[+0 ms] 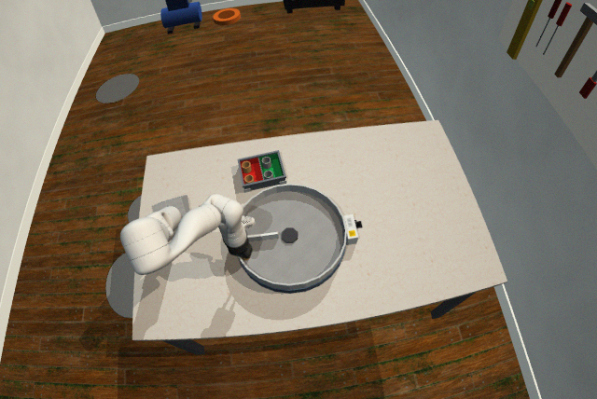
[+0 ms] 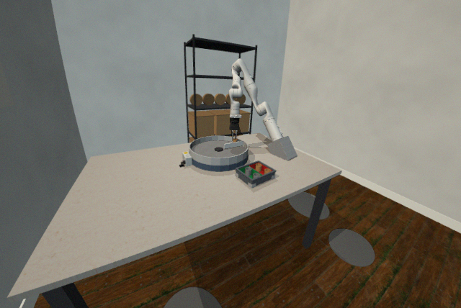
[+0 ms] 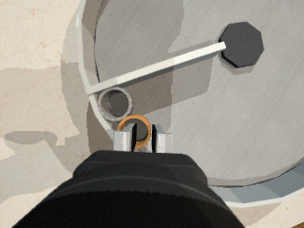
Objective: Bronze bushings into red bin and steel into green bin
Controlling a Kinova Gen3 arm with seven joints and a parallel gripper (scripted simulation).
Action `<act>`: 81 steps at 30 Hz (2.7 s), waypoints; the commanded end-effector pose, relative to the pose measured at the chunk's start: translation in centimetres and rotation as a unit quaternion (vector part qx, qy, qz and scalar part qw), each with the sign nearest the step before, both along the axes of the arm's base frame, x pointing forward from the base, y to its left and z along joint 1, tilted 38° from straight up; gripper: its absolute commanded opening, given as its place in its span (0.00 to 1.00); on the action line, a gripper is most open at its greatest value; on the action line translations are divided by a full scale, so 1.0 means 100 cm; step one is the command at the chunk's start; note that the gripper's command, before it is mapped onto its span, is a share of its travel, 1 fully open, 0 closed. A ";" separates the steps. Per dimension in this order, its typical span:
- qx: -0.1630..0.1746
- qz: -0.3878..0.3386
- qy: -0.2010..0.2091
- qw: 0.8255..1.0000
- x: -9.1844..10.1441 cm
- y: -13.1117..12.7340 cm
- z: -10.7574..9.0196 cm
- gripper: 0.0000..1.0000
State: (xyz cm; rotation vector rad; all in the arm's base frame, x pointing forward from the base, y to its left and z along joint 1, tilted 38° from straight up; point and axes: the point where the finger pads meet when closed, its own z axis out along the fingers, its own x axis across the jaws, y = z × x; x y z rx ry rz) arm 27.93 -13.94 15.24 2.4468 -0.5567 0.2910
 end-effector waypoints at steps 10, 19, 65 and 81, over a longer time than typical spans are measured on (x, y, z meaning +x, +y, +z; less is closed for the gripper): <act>0.000 0.000 -0.001 1.000 0.001 -0.002 -0.002 0.45; 0.000 0.000 -0.001 1.000 0.001 -0.005 -0.007 0.45; 0.000 0.000 -0.002 1.000 0.003 -0.017 -0.022 0.45; -0.001 0.001 -0.003 1.000 0.006 -0.017 -0.020 0.00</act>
